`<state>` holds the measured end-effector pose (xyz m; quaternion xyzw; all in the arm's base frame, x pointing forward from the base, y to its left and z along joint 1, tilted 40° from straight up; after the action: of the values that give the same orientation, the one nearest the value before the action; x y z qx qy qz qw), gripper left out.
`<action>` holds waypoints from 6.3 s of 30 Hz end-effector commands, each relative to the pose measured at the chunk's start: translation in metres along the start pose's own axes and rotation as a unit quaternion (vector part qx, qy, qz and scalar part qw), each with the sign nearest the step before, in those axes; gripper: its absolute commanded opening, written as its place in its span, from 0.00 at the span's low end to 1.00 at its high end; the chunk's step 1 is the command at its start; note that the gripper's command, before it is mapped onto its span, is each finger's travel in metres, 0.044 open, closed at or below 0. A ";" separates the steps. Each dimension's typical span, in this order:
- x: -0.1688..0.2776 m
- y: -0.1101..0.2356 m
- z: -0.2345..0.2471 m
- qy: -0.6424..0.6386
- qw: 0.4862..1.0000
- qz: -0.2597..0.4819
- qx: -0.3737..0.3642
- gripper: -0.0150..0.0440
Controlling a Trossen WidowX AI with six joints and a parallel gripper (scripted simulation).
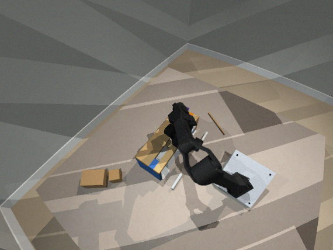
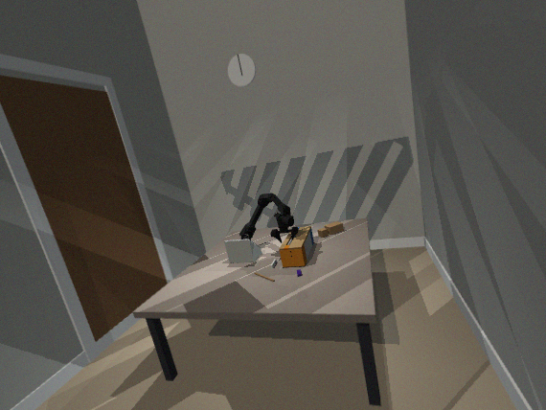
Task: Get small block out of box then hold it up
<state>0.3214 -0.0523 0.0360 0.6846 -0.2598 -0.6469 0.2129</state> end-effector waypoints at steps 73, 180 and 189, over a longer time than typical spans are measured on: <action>-0.111 -0.023 -0.002 0.001 1.000 -0.005 0.000 0.93; -0.117 -0.024 -0.004 0.001 1.000 -0.005 0.000 0.93; -0.117 -0.024 -0.004 0.001 1.000 -0.005 0.000 0.93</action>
<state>0.3209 0.0336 0.1103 0.6768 -0.2621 -0.6554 0.2090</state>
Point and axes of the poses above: the point midway between the two fingers, 35 mm back from their tips, its own y axis back along the fingers, its own z axis across the jaws, x = y × z, the point moved 1 cm from there along y, back along the fingers, and after that the axes turned 1 degree about y, right-handed, at the moved point
